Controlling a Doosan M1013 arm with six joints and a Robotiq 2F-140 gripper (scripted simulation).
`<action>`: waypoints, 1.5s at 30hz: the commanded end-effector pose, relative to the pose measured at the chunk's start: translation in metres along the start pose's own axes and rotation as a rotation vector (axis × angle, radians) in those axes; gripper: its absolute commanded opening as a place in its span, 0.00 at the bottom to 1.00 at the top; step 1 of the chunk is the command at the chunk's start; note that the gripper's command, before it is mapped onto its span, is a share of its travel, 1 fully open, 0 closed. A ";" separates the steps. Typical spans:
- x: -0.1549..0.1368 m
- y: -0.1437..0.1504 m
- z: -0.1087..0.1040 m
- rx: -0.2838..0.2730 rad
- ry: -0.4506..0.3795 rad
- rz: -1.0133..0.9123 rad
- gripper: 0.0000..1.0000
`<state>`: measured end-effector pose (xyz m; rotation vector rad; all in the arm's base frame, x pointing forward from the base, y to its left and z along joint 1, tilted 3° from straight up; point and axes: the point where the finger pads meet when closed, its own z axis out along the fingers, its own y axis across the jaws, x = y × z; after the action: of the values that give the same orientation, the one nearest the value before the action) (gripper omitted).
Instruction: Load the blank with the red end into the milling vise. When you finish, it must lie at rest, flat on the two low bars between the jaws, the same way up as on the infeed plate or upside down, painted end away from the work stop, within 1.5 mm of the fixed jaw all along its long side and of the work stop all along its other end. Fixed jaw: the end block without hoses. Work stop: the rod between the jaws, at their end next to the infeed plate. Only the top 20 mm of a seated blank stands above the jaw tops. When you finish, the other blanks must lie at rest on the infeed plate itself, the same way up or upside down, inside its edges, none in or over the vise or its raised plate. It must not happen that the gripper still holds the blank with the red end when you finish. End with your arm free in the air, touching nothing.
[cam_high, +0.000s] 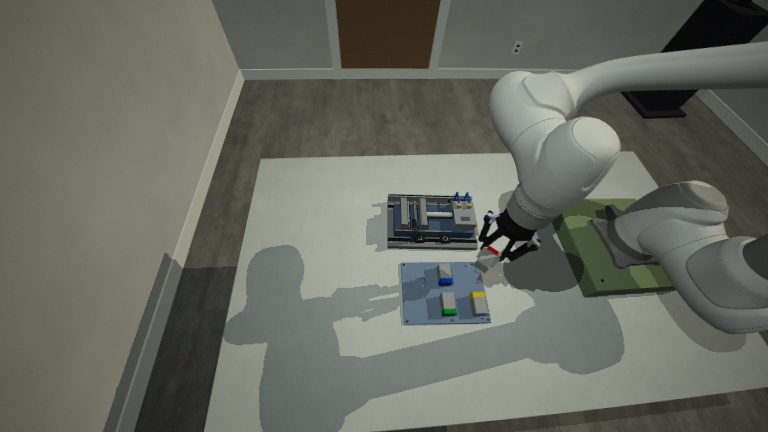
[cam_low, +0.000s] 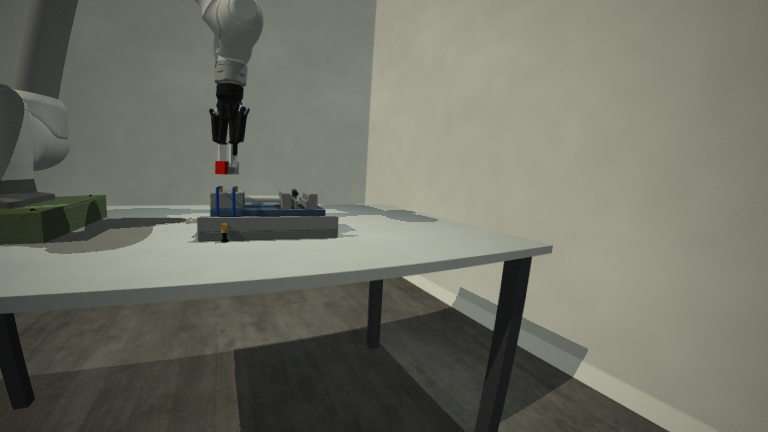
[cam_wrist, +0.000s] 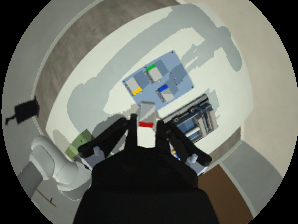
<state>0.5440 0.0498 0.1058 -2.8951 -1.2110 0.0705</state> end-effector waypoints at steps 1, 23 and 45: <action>0.000 0.000 0.000 0.001 0.001 -0.043 0.00; 0.000 0.000 0.000 0.000 0.000 -0.311 0.00; 0.000 0.000 0.000 0.000 0.001 -0.576 0.00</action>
<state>0.5440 0.0498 0.1058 -2.4363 -1.9580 0.0659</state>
